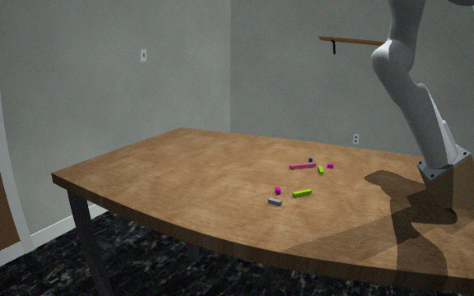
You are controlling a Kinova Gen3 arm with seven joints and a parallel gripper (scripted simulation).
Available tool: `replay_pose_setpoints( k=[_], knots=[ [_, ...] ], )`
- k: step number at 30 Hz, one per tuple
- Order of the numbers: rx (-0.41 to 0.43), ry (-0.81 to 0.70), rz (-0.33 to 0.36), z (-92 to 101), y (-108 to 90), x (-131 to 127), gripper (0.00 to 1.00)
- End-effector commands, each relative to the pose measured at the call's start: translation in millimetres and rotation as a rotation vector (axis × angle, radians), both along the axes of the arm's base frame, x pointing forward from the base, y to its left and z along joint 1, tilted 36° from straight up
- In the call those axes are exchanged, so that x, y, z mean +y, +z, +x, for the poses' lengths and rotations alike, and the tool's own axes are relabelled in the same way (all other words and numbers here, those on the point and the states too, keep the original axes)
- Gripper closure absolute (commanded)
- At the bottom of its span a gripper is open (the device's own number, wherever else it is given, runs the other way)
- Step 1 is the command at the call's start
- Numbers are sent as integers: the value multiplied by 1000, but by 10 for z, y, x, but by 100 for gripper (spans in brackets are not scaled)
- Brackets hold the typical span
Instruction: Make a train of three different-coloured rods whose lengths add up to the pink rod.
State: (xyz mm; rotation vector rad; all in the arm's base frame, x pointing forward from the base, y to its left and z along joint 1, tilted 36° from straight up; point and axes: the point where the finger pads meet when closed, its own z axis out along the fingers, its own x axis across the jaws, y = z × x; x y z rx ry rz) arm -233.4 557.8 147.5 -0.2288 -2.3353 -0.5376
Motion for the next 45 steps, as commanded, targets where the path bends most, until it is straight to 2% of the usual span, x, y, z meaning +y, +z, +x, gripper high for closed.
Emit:
replay_pose_setpoints(
  k=[1,23,34,40,45],
  knots=[
    [1,1,2,-9,9,1,0],
    [0,-2,5,3,17,12,0],
    [-13,-43,46,166,124,154,0],
    [-36,-113,114,455,316,374,0],
    [-66,-207,198,857,586,617,0]
  ],
)
